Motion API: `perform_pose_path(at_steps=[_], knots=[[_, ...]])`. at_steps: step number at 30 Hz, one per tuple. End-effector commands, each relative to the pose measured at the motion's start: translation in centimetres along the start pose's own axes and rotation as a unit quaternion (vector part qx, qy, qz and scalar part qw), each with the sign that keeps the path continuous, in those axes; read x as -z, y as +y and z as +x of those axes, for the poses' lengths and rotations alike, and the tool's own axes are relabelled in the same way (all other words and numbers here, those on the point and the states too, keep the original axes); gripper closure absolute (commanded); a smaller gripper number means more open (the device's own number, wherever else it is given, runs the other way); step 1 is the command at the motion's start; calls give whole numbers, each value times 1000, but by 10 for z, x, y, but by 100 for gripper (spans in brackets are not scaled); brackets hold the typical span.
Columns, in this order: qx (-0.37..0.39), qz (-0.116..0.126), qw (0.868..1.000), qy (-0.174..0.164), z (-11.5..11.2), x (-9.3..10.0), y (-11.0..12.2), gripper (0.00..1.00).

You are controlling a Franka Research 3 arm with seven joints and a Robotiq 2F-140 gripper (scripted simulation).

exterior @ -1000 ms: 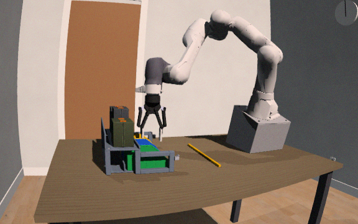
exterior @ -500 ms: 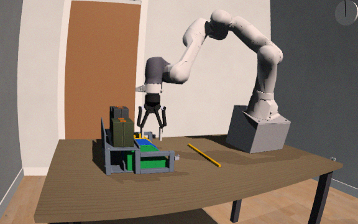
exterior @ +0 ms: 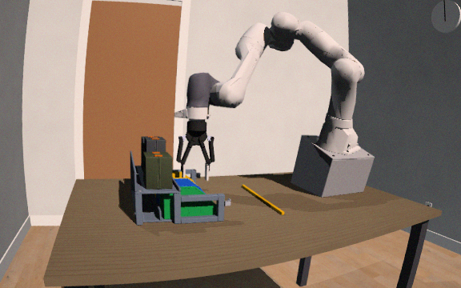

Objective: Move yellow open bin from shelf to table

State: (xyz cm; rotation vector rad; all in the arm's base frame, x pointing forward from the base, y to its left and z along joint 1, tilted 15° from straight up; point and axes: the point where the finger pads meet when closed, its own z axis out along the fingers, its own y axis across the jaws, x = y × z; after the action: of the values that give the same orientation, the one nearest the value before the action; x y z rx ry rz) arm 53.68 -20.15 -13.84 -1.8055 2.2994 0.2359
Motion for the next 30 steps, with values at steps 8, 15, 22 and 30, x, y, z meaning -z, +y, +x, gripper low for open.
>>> perform_pose_path(at_steps=[8, 15, 22, 30], knots=[[-3, -1, 1000, -1, 0, 2, 1, 43], [-3, -1, 1000, -1, 0, 2, 1, 43], [-3, -1, 1000, -1, 0, -9, 1, 43], [-3, -1, 1000, -1, 0, -9, 1, 43]])
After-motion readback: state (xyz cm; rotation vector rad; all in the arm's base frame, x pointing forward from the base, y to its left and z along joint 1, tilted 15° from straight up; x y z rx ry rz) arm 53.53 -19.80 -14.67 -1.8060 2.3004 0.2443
